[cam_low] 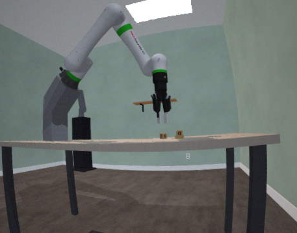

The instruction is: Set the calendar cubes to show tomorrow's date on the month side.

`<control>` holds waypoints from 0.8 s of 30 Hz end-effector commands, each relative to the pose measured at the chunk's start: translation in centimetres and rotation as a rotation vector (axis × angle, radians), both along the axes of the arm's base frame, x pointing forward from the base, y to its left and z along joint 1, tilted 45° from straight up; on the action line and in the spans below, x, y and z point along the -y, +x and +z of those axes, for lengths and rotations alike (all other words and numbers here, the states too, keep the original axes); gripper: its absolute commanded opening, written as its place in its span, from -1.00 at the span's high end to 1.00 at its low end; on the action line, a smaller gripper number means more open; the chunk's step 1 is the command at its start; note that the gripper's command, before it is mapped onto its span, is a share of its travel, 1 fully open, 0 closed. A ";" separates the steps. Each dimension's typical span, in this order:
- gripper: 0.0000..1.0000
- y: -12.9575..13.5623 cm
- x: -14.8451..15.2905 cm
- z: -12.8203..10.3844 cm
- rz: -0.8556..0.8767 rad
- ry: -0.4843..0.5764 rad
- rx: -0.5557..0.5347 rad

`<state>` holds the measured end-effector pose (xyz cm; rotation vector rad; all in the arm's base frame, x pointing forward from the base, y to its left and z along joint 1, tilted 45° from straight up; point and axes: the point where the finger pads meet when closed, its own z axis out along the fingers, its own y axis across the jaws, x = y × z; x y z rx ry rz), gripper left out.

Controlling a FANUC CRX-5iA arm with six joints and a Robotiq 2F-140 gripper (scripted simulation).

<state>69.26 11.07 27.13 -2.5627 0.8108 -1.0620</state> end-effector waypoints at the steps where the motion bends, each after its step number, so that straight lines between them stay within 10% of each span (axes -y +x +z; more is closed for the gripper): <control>1: 0.28 0.1 0.0 -0.1 0.000 0.000 0.000; 24: 0.28 2.1 -0.1 -2.0 0.000 0.000 0.000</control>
